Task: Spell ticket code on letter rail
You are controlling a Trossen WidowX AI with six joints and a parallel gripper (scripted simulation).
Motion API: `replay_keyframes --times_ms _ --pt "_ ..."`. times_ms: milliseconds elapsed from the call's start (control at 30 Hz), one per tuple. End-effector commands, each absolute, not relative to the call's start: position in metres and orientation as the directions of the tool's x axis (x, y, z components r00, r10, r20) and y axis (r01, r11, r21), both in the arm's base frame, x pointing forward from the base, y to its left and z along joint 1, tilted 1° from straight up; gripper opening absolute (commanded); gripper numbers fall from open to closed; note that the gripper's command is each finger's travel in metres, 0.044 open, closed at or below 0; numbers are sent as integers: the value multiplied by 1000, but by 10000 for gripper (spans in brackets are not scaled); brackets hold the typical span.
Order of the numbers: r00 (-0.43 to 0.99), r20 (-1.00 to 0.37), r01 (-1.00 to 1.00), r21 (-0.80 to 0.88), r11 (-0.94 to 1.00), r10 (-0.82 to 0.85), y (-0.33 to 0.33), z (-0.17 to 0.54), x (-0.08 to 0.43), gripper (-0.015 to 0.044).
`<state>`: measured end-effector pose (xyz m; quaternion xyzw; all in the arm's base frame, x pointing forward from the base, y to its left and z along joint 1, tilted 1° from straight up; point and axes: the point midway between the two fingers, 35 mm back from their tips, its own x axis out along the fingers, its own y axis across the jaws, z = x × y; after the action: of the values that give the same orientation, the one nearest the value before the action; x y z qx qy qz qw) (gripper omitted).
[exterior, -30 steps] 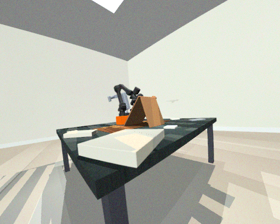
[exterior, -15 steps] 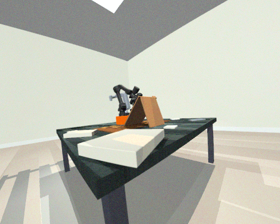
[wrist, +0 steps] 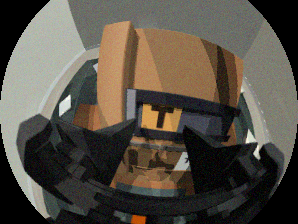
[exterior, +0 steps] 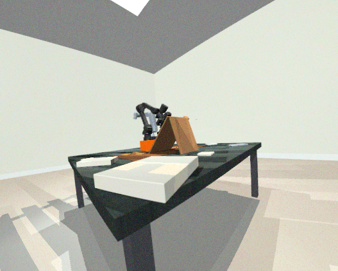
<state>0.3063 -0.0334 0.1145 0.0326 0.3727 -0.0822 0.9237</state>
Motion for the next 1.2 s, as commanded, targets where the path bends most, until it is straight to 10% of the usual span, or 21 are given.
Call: replay_keyframes --times_ms 0,1167 --pt "710 -692 182 -1 983 -132 -33 117 304 295" --pt "707 -696 180 -1 984 -130 -32 127 292 269"
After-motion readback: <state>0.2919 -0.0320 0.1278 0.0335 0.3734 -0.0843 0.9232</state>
